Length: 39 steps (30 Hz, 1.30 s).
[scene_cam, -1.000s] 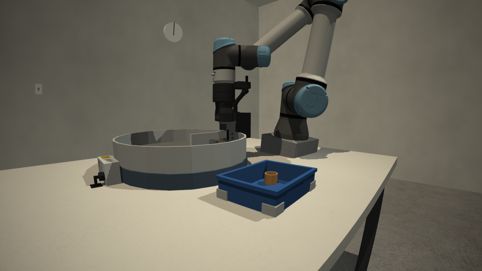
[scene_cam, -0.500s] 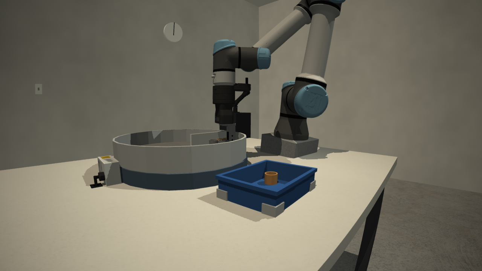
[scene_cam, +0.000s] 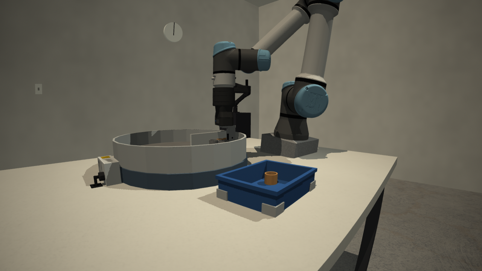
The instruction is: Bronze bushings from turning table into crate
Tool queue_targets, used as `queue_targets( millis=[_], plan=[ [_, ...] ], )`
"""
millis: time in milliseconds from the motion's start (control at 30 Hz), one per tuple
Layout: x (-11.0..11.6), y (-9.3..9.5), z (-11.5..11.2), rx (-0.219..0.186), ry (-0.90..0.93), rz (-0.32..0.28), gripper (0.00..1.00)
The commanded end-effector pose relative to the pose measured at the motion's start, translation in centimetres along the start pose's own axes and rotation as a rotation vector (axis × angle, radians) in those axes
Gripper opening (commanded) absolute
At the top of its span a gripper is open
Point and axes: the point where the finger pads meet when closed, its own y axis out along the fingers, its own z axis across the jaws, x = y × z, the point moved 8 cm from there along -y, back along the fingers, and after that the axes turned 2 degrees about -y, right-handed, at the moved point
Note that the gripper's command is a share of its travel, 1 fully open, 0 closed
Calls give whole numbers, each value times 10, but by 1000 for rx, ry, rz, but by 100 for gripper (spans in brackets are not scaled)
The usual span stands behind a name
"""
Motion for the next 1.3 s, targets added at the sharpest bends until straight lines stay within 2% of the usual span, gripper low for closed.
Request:
queue_targets(
  millis=[0, 300, 700, 733, 1267],
  plan=[
    [0, 0, 0, 0, 0, -2, 40],
    [0, 7, 0, 0, 0, -2, 40],
    [0, 7, 0, 0, 0, -2, 40],
    [0, 7, 0, 0, 0, -2, 0],
    [0, 7, 0, 0, 0, -2, 0]
  ],
)
